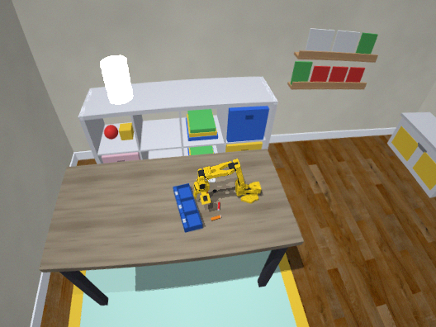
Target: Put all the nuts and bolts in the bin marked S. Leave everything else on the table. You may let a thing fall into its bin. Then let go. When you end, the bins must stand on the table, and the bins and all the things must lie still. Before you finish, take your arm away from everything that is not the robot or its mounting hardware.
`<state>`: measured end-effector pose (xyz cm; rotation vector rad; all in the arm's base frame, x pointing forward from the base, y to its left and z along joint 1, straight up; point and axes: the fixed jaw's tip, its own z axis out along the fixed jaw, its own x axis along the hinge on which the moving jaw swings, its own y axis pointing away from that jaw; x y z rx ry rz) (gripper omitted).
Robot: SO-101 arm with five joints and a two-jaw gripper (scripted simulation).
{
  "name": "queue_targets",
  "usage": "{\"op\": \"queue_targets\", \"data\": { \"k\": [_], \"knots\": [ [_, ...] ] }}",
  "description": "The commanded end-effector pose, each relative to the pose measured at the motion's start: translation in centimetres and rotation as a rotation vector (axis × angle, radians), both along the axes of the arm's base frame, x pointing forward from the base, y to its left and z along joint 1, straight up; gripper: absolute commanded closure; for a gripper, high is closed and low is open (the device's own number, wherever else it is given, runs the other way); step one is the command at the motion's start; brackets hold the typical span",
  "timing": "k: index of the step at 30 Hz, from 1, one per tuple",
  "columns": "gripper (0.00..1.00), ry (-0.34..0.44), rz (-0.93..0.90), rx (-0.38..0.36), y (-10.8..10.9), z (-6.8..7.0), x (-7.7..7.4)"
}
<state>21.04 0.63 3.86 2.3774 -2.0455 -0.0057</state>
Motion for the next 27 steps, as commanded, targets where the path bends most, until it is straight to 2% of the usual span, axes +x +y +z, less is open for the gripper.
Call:
{"op": "queue_targets", "data": {
  "k": [1, 7, 17, 26, 27],
  "knots": [
    [0.77, -0.04, 0.005, 0.003, -0.1, -0.3, 0.5],
    [0.77, -0.04, 0.005, 0.003, -0.1, -1.4, 0.5],
    [0.77, -0.04, 0.005, 0.003, -0.1, -2.3, 0.4],
    [0.77, -0.04, 0.005, 0.003, -0.1, -2.4, 0.4],
    [0.77, -0.036, 0.005, 0.002, -0.1, -2.8, 0.2]
  ]
}}
